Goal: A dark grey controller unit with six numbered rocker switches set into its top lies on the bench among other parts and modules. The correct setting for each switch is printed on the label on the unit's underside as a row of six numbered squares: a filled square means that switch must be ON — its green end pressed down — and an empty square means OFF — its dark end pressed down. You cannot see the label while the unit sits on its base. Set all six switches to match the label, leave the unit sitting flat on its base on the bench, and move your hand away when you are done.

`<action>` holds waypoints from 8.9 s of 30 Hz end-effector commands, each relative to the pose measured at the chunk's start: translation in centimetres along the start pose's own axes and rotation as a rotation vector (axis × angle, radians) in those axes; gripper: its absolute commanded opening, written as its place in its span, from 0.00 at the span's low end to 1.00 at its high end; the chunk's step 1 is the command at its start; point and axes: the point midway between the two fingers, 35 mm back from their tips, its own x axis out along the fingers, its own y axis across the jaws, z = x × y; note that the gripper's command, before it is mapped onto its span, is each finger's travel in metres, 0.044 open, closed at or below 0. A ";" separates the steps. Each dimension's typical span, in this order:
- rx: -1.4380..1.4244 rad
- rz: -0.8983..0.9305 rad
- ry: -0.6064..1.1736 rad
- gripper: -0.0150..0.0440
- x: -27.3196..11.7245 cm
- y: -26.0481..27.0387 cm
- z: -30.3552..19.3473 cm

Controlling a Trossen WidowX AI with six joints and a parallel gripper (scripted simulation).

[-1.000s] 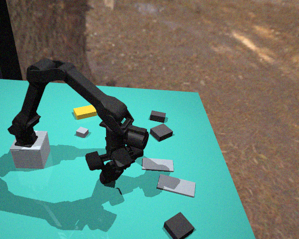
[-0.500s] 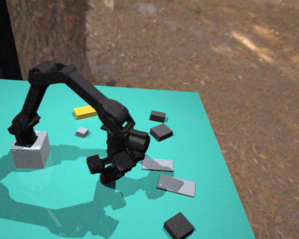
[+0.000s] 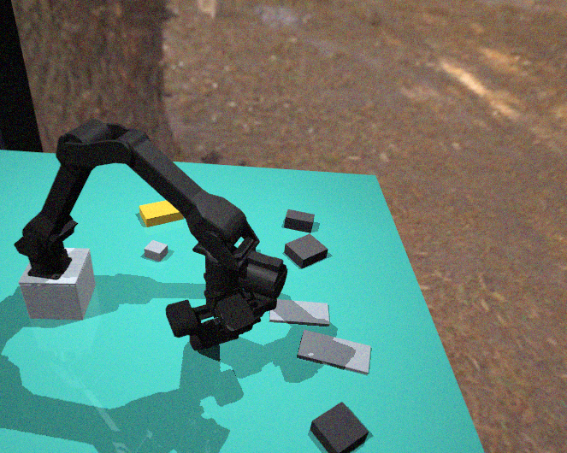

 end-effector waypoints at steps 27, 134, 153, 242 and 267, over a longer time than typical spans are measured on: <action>-0.006 -0.017 0.016 0.83 2.4 -0.2 1.6; -0.006 -0.017 0.013 0.83 9.9 -0.3 5.1; 0.001 -0.008 -0.008 1.00 9.5 -0.2 5.6; -0.655 0.112 -0.063 0.79 2.5 -1.0 3.7; -0.025 -0.018 0.013 1.00 3.3 -0.1 5.2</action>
